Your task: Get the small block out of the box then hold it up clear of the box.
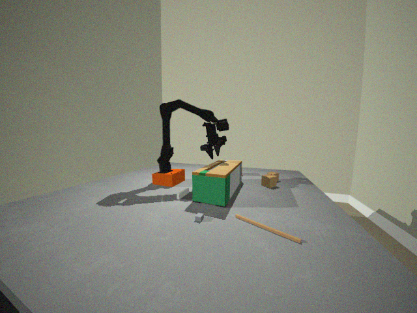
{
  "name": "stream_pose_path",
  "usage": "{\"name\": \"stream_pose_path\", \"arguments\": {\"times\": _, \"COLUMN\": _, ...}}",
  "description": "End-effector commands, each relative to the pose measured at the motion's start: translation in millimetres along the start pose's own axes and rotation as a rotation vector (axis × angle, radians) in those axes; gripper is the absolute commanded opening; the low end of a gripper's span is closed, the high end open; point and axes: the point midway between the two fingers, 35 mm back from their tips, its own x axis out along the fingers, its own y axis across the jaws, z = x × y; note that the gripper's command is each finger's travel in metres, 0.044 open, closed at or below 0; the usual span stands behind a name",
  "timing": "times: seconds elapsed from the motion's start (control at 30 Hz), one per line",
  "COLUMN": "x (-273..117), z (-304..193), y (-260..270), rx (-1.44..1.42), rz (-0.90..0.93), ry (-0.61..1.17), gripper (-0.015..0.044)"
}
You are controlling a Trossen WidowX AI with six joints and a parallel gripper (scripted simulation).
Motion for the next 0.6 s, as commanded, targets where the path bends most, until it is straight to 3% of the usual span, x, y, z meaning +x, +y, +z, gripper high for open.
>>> {"name": "stream_pose_path", "arguments": {"times": 0.0, "x": 0.2, "z": -11.0, "y": 5.5, "rx": -0.949, "rz": -0.107, "ry": -0.071, "gripper": 0.0285}}
{"name": "stream_pose_path", "arguments": {"times": 0.57, "x": -2.6, "z": -20.3, "y": 11.8, "rx": -2.079, "rz": -0.302, "ry": -0.04, "gripper": 0.0285}}
